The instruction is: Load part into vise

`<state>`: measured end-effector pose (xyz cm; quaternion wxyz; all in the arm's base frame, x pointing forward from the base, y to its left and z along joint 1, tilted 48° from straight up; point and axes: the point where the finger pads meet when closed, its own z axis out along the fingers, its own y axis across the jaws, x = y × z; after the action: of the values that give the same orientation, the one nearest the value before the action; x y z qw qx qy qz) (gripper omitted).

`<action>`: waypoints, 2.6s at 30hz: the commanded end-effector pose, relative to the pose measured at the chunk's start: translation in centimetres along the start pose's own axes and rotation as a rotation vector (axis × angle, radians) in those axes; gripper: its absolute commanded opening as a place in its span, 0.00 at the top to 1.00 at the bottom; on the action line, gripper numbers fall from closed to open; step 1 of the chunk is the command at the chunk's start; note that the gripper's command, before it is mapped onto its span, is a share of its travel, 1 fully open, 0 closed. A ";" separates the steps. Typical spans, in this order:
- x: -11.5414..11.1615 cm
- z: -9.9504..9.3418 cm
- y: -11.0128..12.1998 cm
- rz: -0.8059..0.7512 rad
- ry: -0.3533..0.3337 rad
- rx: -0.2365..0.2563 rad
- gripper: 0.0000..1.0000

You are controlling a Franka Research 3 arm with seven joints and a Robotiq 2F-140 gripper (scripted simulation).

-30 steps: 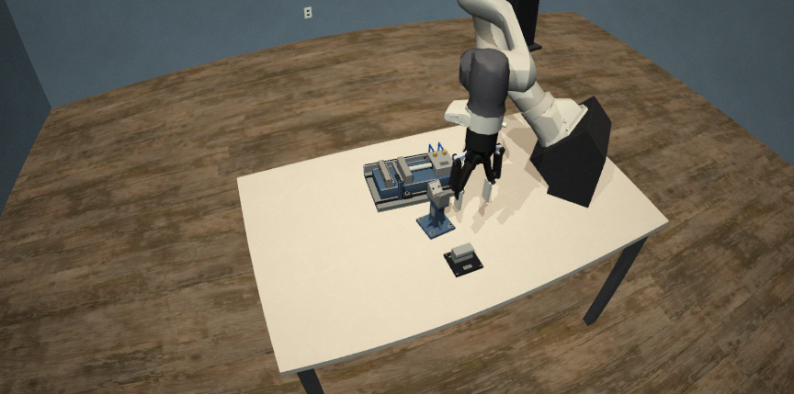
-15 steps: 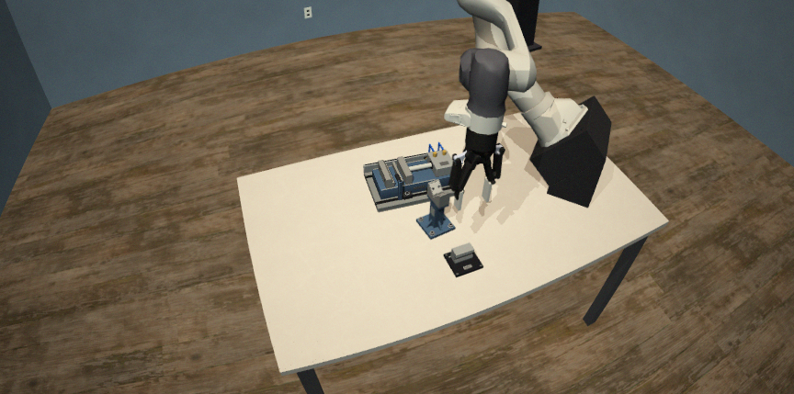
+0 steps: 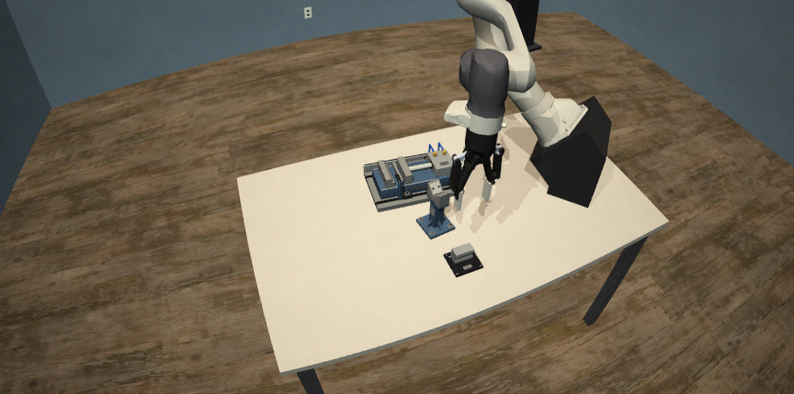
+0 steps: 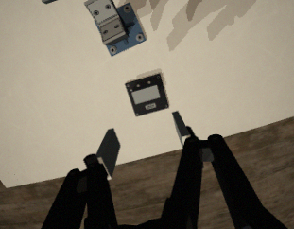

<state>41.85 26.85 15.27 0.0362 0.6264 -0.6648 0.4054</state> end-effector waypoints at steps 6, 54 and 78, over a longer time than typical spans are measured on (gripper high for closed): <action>0.0 0.5 0.0 -0.004 0.000 0.000 0.49; 0.0 8.3 0.0 -0.004 0.000 0.000 0.49; 0.0 13.5 0.0 -0.004 0.000 0.000 0.49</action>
<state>47.61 19.09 6.79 0.0411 0.6235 -0.6665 0.4067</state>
